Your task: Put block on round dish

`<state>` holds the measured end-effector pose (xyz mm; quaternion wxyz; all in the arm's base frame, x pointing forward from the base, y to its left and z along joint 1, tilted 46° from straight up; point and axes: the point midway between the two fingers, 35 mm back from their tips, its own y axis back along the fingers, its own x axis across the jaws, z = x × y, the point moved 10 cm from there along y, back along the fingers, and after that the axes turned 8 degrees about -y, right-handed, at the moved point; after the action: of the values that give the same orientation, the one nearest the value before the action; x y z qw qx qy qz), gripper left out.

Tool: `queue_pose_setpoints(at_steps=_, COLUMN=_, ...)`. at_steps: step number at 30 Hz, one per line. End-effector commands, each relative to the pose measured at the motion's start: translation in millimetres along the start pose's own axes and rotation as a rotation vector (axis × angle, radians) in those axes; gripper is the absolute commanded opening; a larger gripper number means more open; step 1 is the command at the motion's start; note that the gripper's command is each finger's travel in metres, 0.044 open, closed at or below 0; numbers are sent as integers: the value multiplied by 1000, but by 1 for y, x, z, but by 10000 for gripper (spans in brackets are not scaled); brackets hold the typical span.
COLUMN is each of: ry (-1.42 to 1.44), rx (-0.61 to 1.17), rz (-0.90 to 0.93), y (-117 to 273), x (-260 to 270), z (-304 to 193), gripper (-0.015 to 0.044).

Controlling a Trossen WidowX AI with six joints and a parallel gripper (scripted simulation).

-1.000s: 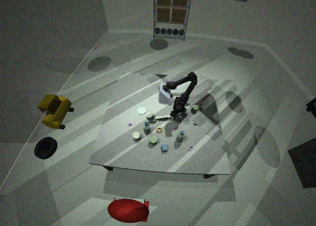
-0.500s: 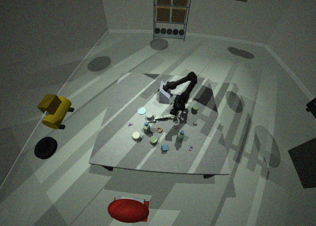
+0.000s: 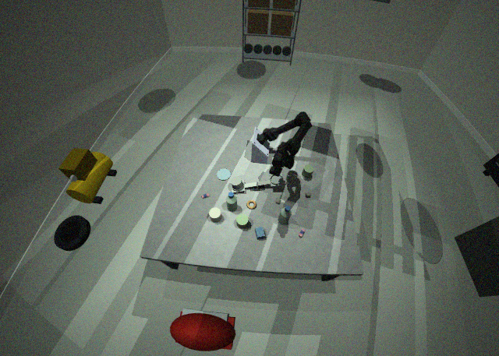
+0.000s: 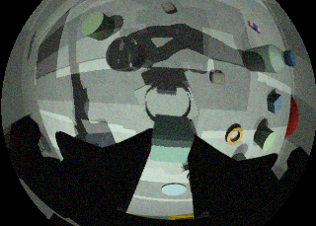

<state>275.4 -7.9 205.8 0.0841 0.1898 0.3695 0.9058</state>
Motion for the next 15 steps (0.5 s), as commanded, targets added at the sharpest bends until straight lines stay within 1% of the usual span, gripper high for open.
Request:
queue_pose_setpoints(at_steps=1, ry=-10, rx=13, rz=-10, y=1, x=-21, z=-18, gripper=0)
queue_pose_setpoints(at_steps=15, ry=-21, rx=44, rz=-31, y=-15, x=-97, z=-124, gripper=0)
